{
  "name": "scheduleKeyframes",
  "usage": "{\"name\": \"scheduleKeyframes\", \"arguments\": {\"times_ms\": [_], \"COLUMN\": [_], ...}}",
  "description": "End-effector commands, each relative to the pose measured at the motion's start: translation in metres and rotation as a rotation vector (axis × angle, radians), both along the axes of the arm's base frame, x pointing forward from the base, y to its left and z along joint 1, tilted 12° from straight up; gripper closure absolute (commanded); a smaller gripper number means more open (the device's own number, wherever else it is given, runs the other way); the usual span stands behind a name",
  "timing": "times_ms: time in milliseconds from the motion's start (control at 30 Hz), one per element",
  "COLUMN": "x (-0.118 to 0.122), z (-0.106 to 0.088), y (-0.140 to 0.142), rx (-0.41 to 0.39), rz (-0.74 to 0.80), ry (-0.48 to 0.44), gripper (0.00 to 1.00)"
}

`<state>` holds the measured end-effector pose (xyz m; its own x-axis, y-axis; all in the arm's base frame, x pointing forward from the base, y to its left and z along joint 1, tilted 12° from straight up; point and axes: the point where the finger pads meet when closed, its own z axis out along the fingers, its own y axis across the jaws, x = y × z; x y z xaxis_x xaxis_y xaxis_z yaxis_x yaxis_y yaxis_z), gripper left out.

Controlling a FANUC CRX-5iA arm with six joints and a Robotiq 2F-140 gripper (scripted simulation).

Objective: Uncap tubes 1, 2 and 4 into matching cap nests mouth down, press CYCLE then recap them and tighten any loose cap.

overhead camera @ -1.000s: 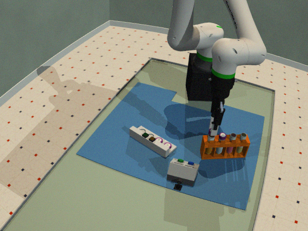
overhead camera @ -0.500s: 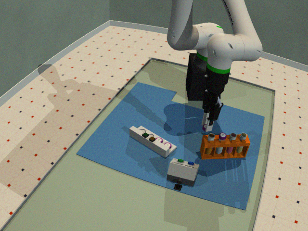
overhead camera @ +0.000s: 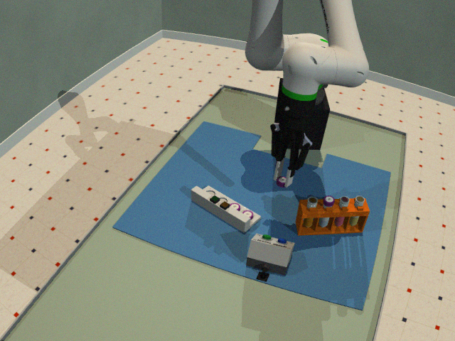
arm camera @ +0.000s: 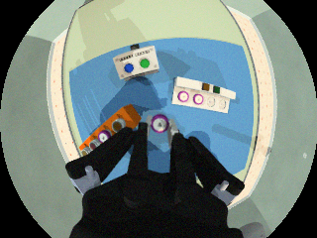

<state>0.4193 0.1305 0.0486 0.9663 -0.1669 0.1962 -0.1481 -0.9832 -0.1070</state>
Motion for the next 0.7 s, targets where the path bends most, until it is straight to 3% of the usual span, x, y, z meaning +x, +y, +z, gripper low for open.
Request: {"name": "scheduleKeyframes", "arguments": {"times_ms": [0, 667], "x": [0.002, 0.021], "z": [-0.002, -0.013], "y": [-0.017, -0.140], "rx": [0.032, 0.032], "rz": [0.039, 0.039], "ry": [0.035, 0.035], "gripper": [1.00, 1.00]}}
